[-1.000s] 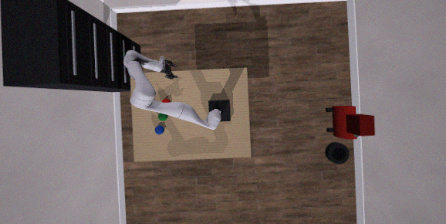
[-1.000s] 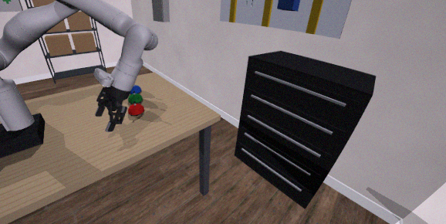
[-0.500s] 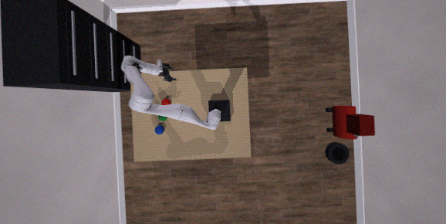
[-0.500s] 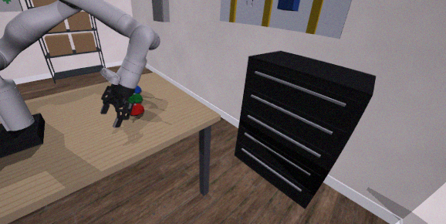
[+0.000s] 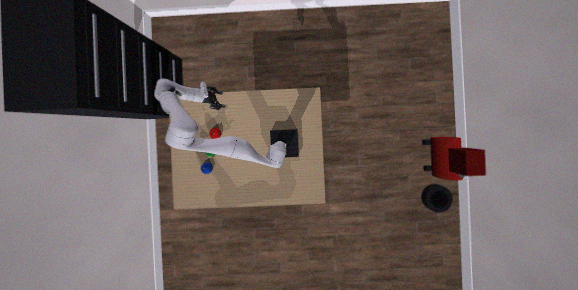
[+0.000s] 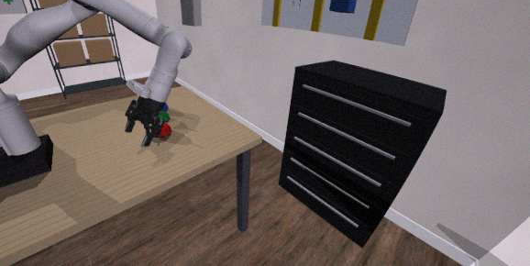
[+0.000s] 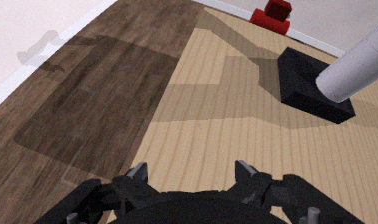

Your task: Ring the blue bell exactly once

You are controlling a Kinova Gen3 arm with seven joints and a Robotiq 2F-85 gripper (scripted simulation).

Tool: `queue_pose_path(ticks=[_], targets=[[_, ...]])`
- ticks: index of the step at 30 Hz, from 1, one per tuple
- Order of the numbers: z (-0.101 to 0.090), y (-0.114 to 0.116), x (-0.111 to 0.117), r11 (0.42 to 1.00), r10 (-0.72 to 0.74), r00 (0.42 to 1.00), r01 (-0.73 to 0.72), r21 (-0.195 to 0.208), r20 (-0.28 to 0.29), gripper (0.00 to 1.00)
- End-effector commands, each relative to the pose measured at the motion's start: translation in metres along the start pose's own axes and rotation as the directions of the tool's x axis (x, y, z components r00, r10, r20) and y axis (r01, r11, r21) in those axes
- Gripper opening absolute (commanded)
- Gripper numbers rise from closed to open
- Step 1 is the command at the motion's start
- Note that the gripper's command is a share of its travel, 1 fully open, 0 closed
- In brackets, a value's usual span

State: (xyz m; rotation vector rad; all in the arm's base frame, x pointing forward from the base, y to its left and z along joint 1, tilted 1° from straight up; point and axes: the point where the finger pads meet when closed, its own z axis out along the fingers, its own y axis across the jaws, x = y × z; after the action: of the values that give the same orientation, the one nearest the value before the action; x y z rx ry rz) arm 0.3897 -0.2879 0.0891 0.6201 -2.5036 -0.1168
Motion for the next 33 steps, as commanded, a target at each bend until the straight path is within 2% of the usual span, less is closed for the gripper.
queue_pose_path(ticks=[1, 4, 5, 13, 14, 22, 23, 31, 32, 33], targets=[[-0.003, 0.002, -0.003, 1.0, -0.006, 1.0, 0.006, 0.006, -0.001, 1.0], [-0.003, 0.002, -0.003, 1.0, -0.006, 1.0, 0.006, 0.006, -0.001, 1.0], [-0.006, 0.01, -0.02, 0.999, -0.048, 0.999, 0.048, 0.026, -0.003, 1.0], [-0.006, 0.01, -0.02, 0.999, -0.048, 0.999, 0.048, 0.026, -0.003, 1.0], [-0.009, 0.019, -0.036, 0.995, -0.089, 0.996, 0.089, 0.046, -0.005, 1.0], [-0.009, 0.019, -0.036, 0.995, -0.089, 0.996, 0.089, 0.046, -0.005, 1.0], [-0.013, 0.029, -0.053, 0.99, -0.128, 0.992, 0.129, 0.066, -0.006, 1.0], [-0.013, 0.029, -0.053, 0.99, -0.128, 0.992, 0.129, 0.066, -0.006, 1.0], [-0.016, 0.039, -0.068, 0.982, -0.167, 0.986, 0.167, 0.086, -0.007, 1.0], [-0.016, 0.039, -0.068, 0.982, -0.167, 0.986, 0.167, 0.086, -0.007, 1.0]])
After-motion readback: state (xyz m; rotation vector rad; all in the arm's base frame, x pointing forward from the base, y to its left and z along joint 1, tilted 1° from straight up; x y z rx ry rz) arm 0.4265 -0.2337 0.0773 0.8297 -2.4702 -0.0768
